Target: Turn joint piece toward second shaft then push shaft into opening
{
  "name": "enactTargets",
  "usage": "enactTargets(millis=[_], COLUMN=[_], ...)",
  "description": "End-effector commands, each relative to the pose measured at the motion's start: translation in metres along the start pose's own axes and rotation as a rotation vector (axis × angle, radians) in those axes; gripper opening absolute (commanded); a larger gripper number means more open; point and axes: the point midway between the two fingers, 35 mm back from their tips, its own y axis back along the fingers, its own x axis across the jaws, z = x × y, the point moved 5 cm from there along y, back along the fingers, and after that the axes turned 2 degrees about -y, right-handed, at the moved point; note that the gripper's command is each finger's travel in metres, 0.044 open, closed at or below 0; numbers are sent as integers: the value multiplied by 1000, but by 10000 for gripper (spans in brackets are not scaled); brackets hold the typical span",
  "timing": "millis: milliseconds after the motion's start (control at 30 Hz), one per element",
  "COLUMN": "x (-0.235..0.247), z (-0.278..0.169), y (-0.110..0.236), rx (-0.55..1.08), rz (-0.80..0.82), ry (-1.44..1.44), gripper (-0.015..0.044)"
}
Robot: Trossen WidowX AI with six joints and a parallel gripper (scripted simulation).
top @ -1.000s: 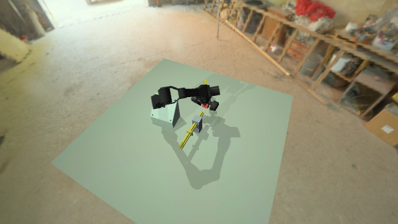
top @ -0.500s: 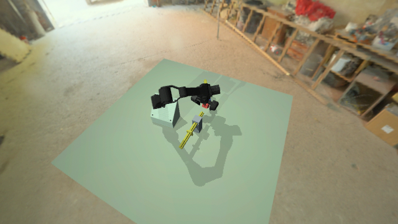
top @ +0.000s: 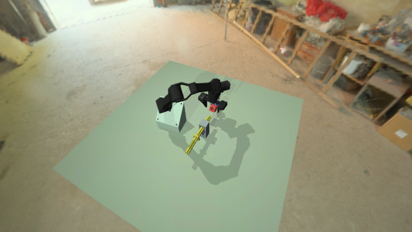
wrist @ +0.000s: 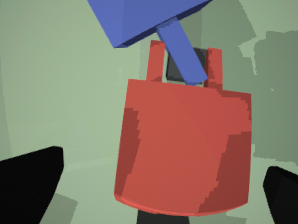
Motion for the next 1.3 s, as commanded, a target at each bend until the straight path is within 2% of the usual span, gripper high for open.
enactTargets(millis=[0,1267], x=[0,-1], z=[0,4], y=[1,120], rx=[0,-1], rz=[0,-2], ry=[-6,-1299], gripper=[440,440])
